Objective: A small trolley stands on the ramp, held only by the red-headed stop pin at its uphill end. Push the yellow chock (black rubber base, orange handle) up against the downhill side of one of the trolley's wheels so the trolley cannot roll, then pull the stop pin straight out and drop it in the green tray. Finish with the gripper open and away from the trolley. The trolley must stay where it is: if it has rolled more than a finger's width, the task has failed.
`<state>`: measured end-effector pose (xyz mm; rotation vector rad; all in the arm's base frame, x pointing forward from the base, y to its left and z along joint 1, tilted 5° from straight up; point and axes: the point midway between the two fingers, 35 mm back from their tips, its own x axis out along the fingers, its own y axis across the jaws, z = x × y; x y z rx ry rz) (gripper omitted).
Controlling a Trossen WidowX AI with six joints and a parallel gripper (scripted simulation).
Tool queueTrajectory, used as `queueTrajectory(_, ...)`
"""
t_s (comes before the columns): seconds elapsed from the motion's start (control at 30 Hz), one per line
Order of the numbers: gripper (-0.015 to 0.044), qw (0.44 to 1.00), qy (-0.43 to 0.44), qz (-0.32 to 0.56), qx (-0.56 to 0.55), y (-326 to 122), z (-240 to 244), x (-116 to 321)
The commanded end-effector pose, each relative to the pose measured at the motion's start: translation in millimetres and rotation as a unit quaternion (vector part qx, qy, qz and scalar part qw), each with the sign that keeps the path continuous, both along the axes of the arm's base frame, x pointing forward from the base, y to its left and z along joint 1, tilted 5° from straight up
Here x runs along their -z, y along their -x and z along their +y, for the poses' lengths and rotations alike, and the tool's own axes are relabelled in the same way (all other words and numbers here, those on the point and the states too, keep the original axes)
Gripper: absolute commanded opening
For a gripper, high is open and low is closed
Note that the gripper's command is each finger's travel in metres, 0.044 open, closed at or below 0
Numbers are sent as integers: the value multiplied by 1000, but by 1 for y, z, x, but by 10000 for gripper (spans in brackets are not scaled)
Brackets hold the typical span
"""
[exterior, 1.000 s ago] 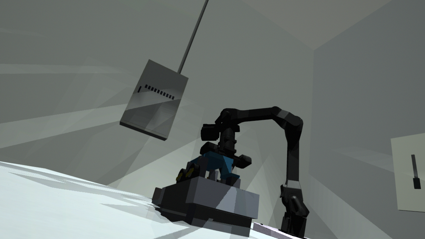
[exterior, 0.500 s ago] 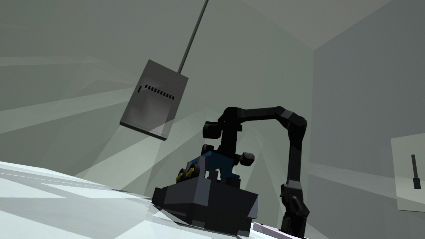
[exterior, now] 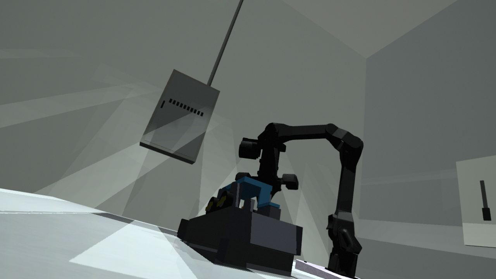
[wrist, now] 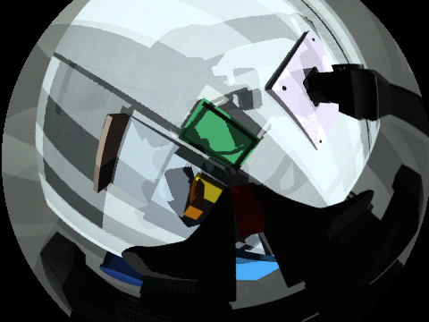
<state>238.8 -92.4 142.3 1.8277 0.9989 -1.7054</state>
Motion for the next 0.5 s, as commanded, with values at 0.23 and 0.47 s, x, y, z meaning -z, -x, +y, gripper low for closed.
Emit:
queueTrajectory(0.23, 0, 986, 37, 28, 159, 0, 2, -1)
queueTrajectory(0.47, 0, 963, 58, 41, 261, 0, 3, -1)
